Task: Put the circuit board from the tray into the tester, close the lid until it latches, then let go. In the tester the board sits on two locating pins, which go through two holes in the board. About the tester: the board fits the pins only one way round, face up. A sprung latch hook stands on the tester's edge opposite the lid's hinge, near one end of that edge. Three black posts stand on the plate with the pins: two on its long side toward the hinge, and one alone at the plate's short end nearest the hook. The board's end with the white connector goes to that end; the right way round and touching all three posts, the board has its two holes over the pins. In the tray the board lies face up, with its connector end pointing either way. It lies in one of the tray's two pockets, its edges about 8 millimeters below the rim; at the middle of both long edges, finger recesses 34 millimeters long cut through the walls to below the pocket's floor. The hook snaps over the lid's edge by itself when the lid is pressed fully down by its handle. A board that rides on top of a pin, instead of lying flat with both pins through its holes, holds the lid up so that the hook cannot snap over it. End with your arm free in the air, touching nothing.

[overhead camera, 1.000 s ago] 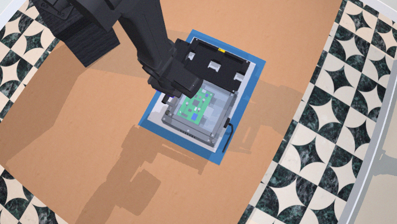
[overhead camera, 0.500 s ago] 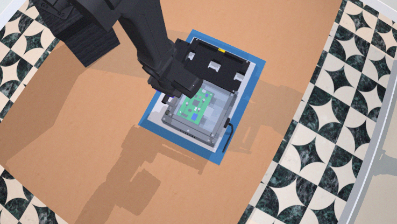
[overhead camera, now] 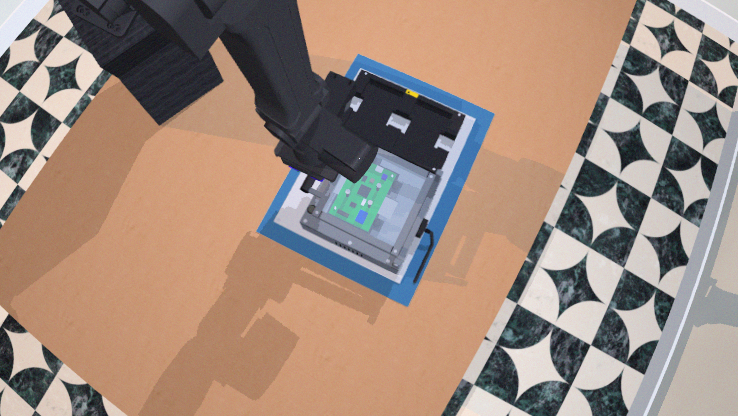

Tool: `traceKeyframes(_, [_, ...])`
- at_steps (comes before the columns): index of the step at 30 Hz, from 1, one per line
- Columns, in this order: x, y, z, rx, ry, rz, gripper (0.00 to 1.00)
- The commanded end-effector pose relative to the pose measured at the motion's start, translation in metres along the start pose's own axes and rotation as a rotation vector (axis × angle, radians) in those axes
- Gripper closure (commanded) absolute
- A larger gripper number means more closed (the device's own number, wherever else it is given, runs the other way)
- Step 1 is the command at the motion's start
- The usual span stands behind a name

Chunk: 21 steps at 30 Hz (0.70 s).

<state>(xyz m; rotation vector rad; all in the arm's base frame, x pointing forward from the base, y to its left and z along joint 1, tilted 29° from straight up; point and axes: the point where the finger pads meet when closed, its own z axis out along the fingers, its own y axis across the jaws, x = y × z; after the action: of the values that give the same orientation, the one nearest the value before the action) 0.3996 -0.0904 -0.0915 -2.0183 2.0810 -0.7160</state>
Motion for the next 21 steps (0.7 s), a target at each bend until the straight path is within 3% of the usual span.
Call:
traceKeyframes(1, [0.0070,-0.0014,0.0086,0.000,0.006,0.001,1.00])
traceKeyframes(21, [0.0069,-0.0013,0.0116,0.000,0.005,0.001,1.00])
